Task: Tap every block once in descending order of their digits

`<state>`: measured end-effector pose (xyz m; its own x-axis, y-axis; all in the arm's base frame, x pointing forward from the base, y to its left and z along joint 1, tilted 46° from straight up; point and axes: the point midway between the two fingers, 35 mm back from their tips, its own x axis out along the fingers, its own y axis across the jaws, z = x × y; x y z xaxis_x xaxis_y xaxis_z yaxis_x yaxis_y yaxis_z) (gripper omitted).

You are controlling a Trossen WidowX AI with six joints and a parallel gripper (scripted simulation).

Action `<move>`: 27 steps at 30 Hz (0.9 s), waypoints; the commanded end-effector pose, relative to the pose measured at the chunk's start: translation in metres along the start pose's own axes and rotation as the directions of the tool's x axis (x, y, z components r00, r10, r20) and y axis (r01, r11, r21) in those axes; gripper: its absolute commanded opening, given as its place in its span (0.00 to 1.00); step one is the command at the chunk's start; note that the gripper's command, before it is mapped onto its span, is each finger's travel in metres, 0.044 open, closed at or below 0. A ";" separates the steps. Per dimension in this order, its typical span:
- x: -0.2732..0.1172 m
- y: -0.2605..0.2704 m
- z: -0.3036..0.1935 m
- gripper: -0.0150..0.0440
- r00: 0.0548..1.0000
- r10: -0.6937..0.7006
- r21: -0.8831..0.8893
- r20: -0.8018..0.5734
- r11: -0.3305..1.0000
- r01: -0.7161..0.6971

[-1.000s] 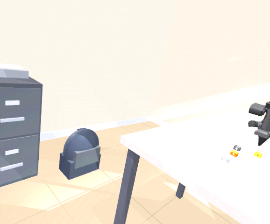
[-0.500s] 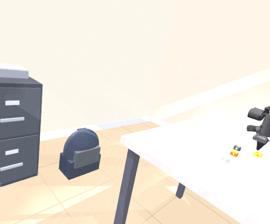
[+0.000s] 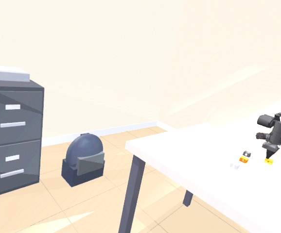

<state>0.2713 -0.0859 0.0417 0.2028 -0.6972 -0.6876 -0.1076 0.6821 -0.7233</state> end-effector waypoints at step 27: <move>-0.111 0.079 0.045 0.29 0.999 0.032 -0.040 0.006 0.999 -0.032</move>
<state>0.2767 0.0352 0.0840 0.2134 -0.6741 -0.7072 -0.1432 0.6944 -0.7052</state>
